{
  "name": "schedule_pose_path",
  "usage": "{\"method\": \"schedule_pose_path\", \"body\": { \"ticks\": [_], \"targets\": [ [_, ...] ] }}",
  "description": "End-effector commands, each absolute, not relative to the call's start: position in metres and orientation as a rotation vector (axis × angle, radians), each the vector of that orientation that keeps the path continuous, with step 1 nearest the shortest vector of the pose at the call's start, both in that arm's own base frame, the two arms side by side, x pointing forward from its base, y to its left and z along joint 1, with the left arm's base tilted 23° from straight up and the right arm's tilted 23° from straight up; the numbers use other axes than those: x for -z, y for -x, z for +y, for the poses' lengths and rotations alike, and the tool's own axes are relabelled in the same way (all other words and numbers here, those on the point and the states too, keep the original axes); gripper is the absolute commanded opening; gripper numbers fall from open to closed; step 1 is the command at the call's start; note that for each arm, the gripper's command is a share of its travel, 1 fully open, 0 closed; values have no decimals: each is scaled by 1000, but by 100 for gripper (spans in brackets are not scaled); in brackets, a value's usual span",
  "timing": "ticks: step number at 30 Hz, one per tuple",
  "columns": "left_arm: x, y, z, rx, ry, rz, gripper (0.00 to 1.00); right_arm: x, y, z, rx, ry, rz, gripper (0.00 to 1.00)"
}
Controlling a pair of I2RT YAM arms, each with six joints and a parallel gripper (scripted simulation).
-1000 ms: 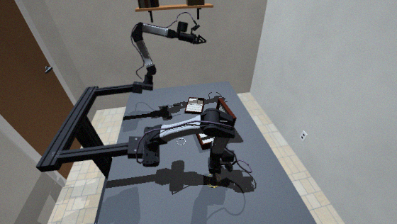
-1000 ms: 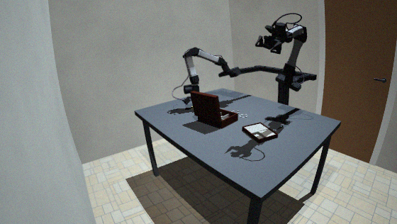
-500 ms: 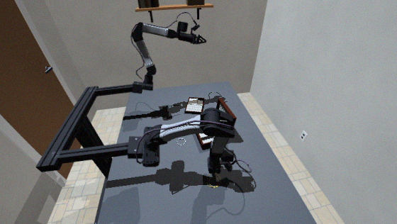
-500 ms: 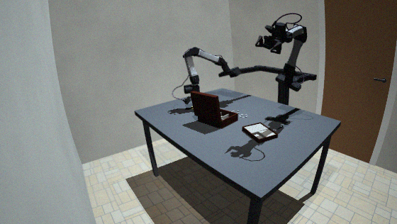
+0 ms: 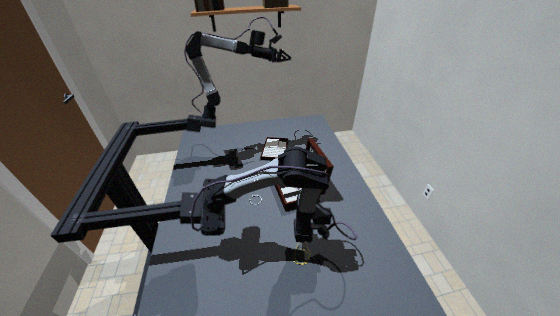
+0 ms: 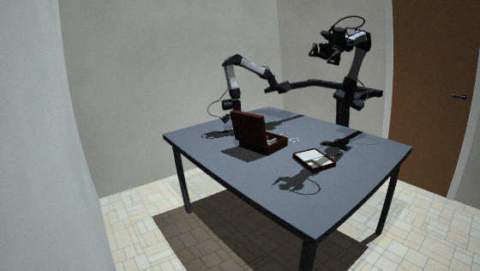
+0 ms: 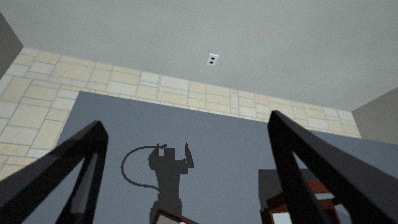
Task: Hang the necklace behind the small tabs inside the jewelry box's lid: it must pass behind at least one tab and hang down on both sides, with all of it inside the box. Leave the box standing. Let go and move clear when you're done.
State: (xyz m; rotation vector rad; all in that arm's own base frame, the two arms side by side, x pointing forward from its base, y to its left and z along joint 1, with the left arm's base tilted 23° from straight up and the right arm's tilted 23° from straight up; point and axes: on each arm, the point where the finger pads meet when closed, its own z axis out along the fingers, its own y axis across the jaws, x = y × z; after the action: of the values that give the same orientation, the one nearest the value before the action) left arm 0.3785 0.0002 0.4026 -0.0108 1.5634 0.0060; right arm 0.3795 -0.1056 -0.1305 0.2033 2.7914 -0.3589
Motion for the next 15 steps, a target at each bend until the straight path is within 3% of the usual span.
{"method": "schedule_pose_path", "body": {
  "ticks": [1,15],
  "targets": [
    [-425,-374,2,-17,11,1515,100,111,-382,-103,372,-205,2770,3],
    [-425,-374,2,-17,11,1515,100,92,-376,-97,373,-207,2769,3]
  ]
}}
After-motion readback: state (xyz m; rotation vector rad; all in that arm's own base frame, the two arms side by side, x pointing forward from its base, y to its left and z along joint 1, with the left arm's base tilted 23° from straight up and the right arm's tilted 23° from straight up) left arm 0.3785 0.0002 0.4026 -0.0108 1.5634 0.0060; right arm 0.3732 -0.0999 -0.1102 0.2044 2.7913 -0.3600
